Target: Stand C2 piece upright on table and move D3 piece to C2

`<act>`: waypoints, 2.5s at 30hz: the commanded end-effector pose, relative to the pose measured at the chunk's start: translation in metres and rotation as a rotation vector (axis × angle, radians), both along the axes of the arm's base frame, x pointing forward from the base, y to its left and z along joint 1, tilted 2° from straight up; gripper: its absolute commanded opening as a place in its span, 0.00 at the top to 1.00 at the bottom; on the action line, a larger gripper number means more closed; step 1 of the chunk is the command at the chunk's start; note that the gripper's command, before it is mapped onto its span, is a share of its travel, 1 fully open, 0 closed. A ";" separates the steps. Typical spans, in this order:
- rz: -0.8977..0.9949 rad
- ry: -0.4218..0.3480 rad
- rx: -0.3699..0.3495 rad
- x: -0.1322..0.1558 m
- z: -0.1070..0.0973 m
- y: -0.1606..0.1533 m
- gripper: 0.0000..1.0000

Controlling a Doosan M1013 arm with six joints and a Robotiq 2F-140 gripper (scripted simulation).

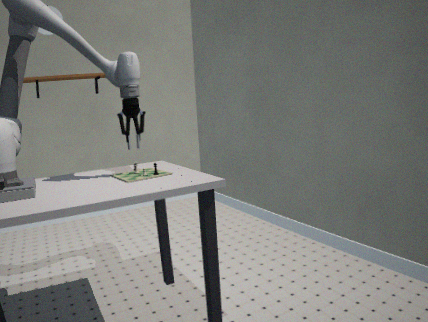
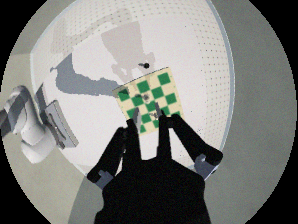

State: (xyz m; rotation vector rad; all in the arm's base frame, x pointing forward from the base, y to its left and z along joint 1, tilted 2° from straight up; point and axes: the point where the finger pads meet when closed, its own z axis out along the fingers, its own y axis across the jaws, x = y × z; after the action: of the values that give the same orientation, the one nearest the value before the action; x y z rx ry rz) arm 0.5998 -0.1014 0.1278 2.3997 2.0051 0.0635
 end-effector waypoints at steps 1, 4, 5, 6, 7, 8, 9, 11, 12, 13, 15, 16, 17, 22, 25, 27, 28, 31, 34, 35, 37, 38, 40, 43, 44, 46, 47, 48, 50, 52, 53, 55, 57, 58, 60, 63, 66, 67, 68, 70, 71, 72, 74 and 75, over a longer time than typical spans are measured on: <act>0.000 0.000 0.000 0.000 0.000 0.000 0.75; 0.000 0.000 0.000 0.000 0.000 0.000 0.75; 0.000 0.000 0.000 0.000 0.000 0.000 0.75; 0.000 0.000 0.000 0.000 0.000 0.000 0.75; 0.000 0.000 0.000 0.000 0.000 0.000 0.75; 0.000 0.000 0.000 0.000 0.000 0.000 0.75; 0.000 0.000 0.000 0.000 0.000 0.000 0.75; 0.000 0.000 0.000 0.000 0.000 0.000 0.75; 0.000 0.000 0.000 0.000 0.000 0.000 0.75; 0.000 0.000 0.000 0.000 0.000 0.000 0.75; 0.000 0.000 0.000 0.000 0.000 0.000 0.75; 0.000 0.000 0.000 0.000 0.000 0.000 0.75; 0.000 0.000 0.000 0.000 0.000 0.000 0.75; 0.000 0.000 0.000 0.000 -0.001 0.000 0.75; 0.000 0.000 0.000 0.000 -0.002 0.000 0.75; 0.000 0.000 0.000 0.000 -0.003 0.000 0.75; 0.000 0.000 0.000 0.000 -0.004 0.000 0.75; 0.000 0.000 0.000 0.000 -0.007 0.000 0.75; 0.000 0.000 0.000 0.000 -0.008 0.000 0.75; 0.000 0.000 0.000 0.001 -0.009 0.000 0.75; 0.000 0.000 0.000 0.001 -0.011 0.000 0.75; 0.000 0.000 0.000 0.001 -0.013 0.000 0.75; 0.000 0.000 0.000 0.001 -0.016 0.000 0.75; 0.000 0.000 0.000 0.001 -0.020 0.000 0.75; 0.000 0.000 0.000 0.001 -0.022 0.000 0.75; 0.000 0.000 0.000 0.001 -0.025 0.000 0.75; 0.000 0.000 0.000 0.002 -0.027 0.000 0.75; 0.000 0.000 0.000 0.002 -0.028 0.000 0.75; 0.000 0.000 0.000 0.002 -0.030 0.000 0.75; 0.000 0.000 0.000 0.002 -0.031 0.000 0.75; 0.000 0.000 0.000 0.002 -0.033 0.000 0.75; 0.000 0.000 0.000 0.002 -0.036 0.000 0.75; 0.000 0.000 0.000 0.002 -0.039 0.000 0.75; 0.000 0.000 0.000 0.002 -0.040 0.000 0.75; 0.000 0.000 0.000 0.002 -0.042 0.000 0.75; 0.000 0.000 0.000 0.003 -0.046 0.001 0.75; 0.000 0.000 0.000 0.003 -0.048 0.001 0.75; 0.000 0.000 0.000 0.003 -0.048 0.001 0.75; 0.000 0.000 0.000 0.003 -0.048 0.001 0.75; 0.000 0.000 0.000 0.003 -0.049 0.001 0.75; 0.000 0.000 0.000 0.003 -0.050 0.001 0.75; 0.000 0.000 0.000 0.003 -0.050 0.001 0.75; 0.000 0.000 0.000 0.003 -0.051 0.001 0.75; 0.000 0.000 0.000 0.003 -0.051 0.001 0.75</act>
State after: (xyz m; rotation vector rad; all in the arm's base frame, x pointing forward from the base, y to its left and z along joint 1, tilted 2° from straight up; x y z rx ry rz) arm 0.6028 -0.1009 0.0771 2.4002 2.0044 0.0628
